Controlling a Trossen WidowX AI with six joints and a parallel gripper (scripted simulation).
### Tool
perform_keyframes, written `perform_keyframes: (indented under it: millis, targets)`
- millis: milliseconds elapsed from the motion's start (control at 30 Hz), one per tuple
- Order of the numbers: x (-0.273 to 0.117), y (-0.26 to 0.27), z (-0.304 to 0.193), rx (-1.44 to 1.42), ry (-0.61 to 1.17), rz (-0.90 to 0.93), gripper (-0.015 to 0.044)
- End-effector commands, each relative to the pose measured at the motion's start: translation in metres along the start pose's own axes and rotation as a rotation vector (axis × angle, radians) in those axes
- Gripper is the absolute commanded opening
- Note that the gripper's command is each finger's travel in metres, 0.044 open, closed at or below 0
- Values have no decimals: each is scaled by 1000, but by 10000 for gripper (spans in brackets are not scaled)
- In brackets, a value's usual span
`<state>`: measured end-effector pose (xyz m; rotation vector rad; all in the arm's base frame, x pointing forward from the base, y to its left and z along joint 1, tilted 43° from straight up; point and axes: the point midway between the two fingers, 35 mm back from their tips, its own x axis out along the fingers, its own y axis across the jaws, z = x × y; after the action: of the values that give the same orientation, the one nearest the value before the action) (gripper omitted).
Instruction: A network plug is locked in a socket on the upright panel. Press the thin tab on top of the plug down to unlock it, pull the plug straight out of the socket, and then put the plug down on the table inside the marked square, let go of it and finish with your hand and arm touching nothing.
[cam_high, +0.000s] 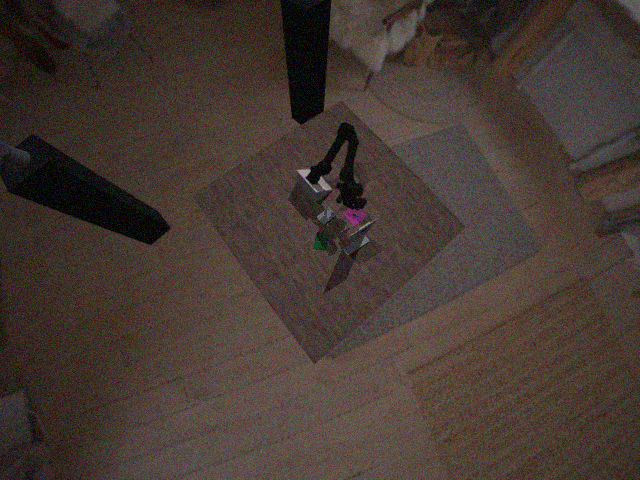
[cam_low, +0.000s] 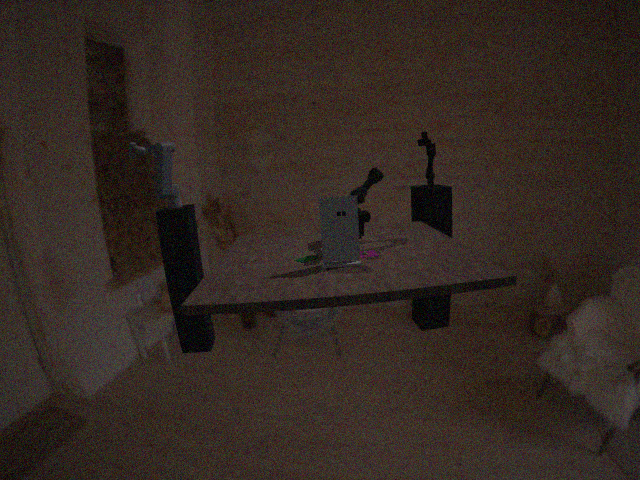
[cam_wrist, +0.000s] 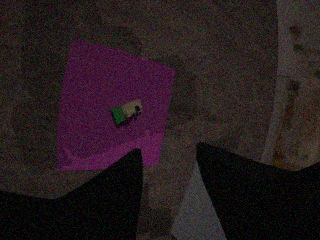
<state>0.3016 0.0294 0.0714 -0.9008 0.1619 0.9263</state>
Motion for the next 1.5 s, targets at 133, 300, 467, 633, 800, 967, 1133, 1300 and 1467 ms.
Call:
perform_keyframes:
  millis: [133,300,467,633,800,967,1133,1300,1467]
  targets:
    - [-9,-6,1,-6,-5,-4,156]
    - [-15,-9,2,-6,-5,-5,156]
    - [-21,-12,3,-5,-6,-7,156]
    - [-27,-15,4,-4,-8,-9,156]
    - [-33,-17,5,-3,-9,-12,156]
    - [-36,-21,1,5,-1,-5,156]
    - [-47,-31,-1,7,4,-4,156]
    - [-59,-41,-2,10,7,-5,156]
    - [-71,-49,-3,11,8,-5,156]
